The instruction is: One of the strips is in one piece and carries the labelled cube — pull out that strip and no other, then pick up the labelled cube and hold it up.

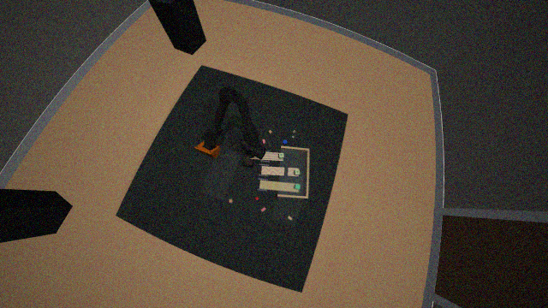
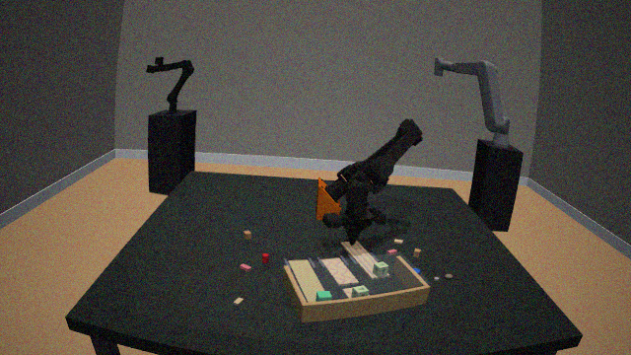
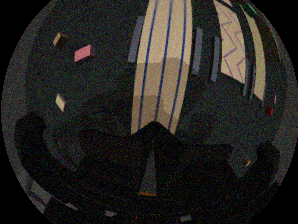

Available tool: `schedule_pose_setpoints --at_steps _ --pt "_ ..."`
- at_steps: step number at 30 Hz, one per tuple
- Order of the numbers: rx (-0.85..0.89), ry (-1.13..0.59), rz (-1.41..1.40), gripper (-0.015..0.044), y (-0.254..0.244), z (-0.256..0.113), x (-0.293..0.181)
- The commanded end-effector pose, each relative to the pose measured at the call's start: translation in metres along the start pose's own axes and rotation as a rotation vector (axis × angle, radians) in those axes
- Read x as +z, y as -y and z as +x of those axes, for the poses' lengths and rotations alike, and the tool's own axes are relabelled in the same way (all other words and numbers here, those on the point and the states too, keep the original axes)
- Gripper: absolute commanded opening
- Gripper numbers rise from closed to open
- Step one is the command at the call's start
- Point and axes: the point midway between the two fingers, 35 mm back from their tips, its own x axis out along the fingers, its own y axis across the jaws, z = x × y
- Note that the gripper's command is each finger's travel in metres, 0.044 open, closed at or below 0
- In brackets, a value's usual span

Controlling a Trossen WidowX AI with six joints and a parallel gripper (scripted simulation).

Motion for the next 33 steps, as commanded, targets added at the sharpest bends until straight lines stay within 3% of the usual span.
schedule_pose_setpoints --at_steps 1,33 --pt "0.005 -0.022 0.008 0.0 -0.001 0.004 -0.015" --pt "0.005 -0.024 0.009 0.0 -0.003 0.003 -0.061"
